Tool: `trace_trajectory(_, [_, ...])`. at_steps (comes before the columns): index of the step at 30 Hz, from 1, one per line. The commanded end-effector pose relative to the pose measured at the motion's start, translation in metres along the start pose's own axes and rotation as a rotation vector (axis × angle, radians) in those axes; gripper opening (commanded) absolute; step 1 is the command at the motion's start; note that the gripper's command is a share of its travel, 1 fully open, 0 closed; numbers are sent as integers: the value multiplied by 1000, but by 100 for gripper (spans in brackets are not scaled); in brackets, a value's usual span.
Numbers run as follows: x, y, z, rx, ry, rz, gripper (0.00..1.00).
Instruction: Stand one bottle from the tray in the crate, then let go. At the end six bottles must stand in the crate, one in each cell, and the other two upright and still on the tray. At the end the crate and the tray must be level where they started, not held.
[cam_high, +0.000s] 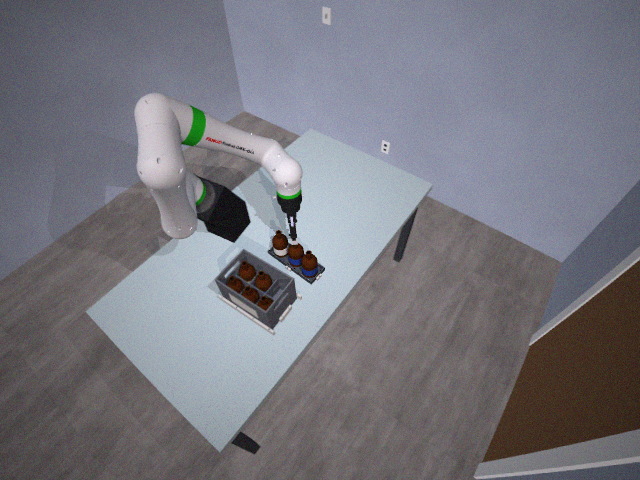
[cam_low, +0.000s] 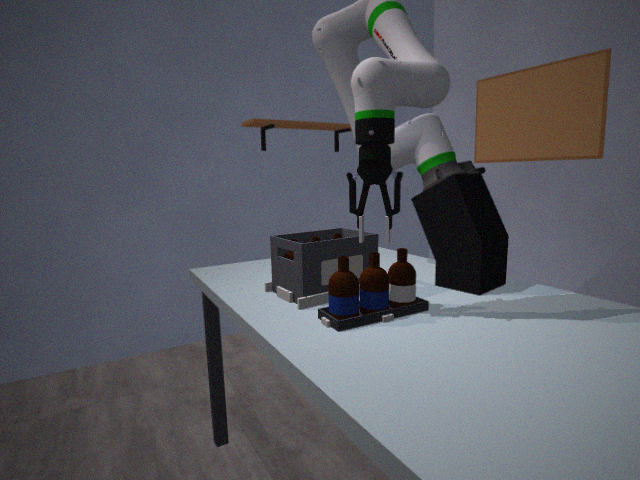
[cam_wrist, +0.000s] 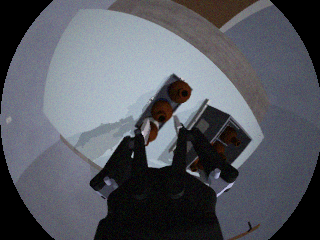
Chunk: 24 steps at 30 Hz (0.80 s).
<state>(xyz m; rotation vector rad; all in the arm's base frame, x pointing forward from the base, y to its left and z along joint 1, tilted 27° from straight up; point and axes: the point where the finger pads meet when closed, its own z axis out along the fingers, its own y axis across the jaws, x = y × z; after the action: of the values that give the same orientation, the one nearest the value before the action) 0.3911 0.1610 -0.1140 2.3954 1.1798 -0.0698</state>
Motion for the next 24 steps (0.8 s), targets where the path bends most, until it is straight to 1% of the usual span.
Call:
trace_trajectory(1, [0, 0, 2, 0, 0, 0, 38])
trace_trajectory(24, [0, 0, 7, 0, 0, 0, 38])
